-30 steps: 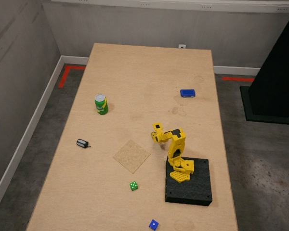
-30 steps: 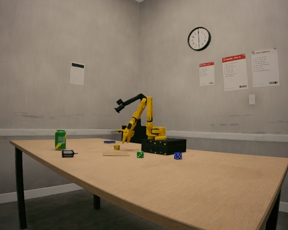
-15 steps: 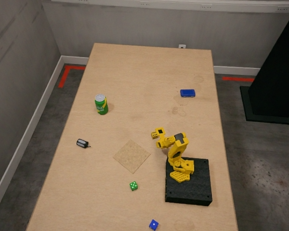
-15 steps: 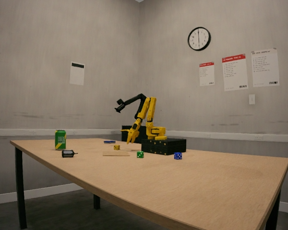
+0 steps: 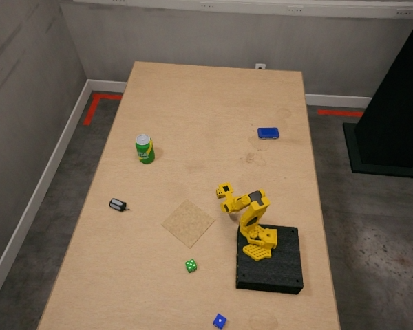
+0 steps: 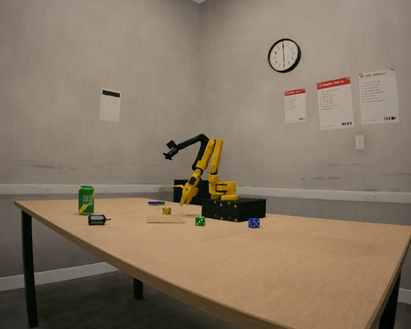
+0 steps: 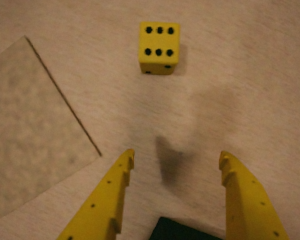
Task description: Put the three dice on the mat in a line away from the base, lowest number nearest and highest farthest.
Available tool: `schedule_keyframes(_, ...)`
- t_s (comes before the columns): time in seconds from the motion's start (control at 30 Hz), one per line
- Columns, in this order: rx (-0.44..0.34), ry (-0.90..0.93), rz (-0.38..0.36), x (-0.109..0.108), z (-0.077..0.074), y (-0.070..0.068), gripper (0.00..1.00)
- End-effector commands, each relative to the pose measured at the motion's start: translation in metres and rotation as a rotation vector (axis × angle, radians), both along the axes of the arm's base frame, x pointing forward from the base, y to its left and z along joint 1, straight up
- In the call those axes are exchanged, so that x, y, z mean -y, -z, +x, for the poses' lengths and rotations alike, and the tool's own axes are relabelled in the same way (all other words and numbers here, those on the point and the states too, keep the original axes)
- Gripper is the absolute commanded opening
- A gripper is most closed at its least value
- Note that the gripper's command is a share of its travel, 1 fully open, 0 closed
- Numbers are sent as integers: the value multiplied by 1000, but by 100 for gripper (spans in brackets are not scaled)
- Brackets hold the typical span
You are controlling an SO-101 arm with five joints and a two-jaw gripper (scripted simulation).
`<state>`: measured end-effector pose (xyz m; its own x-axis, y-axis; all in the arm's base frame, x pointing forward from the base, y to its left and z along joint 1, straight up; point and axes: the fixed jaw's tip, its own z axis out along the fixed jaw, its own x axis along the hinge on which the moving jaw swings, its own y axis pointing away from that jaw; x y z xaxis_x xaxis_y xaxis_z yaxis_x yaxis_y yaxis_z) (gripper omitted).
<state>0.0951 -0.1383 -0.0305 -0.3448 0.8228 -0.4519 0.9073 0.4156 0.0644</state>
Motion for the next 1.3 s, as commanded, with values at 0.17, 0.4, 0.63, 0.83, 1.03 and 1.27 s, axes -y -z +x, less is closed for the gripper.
schedule_keyframes(0.17,10,-146,-7,-16,20,-1,35)
schedule_keyframes(0.4,10,-405,-6,-49,47,-1,35)
schedule_keyframes(0.63,10,-673,-5,-90,66,-1,35)
schedule_keyframes(0.83,10,-899,-5,-127,73,-1,35)
schedule_keyframes(1.03,10,-1136,-4,-166,71,-1,35)
schedule_keyframes(1.27,10,-1282,-4,-190,65,-1,35)
